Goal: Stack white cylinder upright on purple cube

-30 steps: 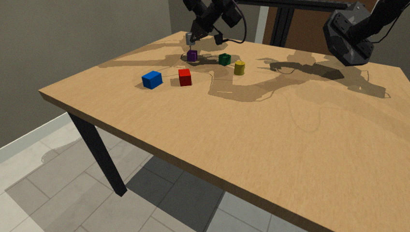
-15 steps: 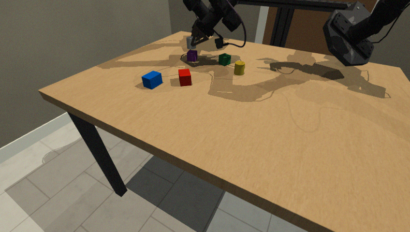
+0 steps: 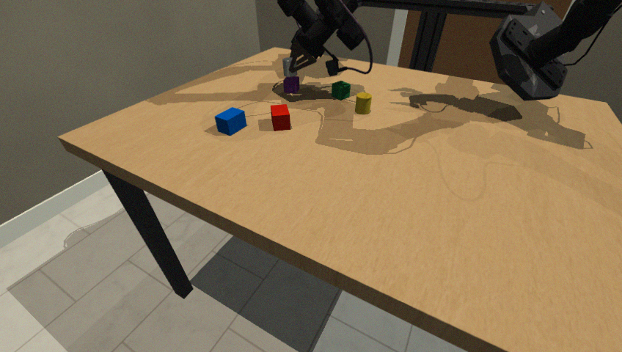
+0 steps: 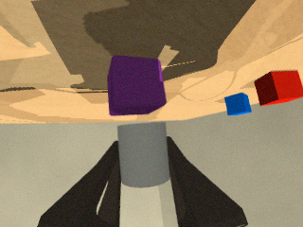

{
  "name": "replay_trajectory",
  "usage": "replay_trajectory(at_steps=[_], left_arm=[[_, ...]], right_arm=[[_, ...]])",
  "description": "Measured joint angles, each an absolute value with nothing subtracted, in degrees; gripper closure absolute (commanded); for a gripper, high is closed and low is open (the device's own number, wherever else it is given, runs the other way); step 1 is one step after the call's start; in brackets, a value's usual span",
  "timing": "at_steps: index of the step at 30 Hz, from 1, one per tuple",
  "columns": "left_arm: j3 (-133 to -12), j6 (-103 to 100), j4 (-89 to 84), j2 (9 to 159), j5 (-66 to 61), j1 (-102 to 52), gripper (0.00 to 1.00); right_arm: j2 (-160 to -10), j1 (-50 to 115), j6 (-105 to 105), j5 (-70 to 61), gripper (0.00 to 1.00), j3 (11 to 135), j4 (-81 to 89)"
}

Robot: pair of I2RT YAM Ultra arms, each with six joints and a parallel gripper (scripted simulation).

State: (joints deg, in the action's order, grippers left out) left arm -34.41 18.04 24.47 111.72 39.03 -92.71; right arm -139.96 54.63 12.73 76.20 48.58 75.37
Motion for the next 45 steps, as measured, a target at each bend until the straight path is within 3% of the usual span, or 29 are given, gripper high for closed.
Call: replay_trajectory(at_steps=[24,27,39,42,45], left_arm=[[-34.41,18.04,24.47,111.72,39.03,-92.71,0.00],[-34.41,18.04,24.47,111.72,39.03,-92.71,0.00],[-34.41,18.04,24.47,111.72,39.03,-92.71,0.00],[-34.41,18.04,24.47,111.72,39.03,-92.71,0.00],[-34.41,18.04,24.47,111.72,39.03,-92.71,0.00]], right_arm=[[-141.60,53.21,14.09,77.62,0.66,48.05,73.01],[-141.60,53.21,14.11,77.65,0.38,48.05,73.01],[-142.67,56.58,13.26,75.72,0.37,48.42,73.71],[-142.78,58.33,12.43,74.54,0.03,49.10,74.67],[-142.98,60.14,11.46,72.77,0.00,49.80,76.01]])
